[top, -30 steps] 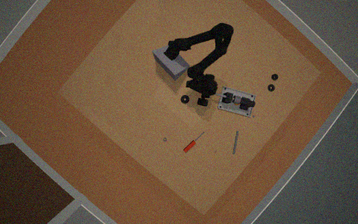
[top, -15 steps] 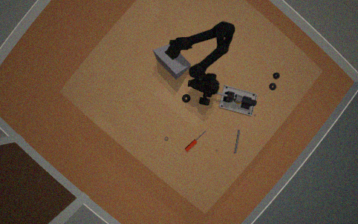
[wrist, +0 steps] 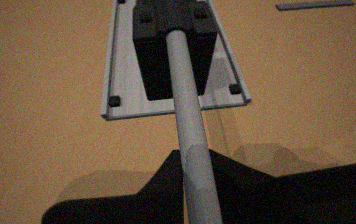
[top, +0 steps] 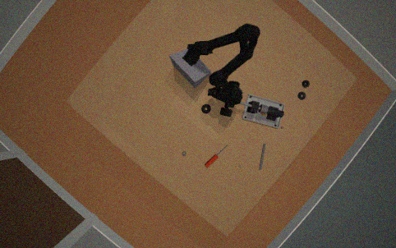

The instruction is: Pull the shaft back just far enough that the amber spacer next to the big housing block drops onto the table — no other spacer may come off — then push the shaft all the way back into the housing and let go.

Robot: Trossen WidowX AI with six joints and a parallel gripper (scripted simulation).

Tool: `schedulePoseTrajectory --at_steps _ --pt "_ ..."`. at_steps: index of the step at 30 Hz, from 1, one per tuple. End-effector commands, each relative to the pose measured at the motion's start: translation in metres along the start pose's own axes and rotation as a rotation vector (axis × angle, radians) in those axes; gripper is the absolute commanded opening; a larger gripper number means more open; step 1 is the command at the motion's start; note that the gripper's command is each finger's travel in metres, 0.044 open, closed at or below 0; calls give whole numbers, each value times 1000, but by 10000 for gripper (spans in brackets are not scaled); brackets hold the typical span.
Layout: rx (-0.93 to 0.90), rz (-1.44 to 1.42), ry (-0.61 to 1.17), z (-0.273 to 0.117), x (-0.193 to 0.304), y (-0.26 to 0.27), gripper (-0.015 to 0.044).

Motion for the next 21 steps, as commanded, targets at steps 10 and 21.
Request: schedulePoseTrajectory --at_steps 10,21 --pt "2 -19 -4 3 -5 -1 0" --pt "2 -19 -4 2 -4 -1 0"
Point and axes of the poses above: the point midway between the two fingers, 35 mm back from their tips, its own z axis out along the fingers, its own y axis across the jaws, x = y × z, the point moved 5 cm from there along -z, back along the fingers, and after that the axes turned 6 degrees about -z, right-handed, at the moved point
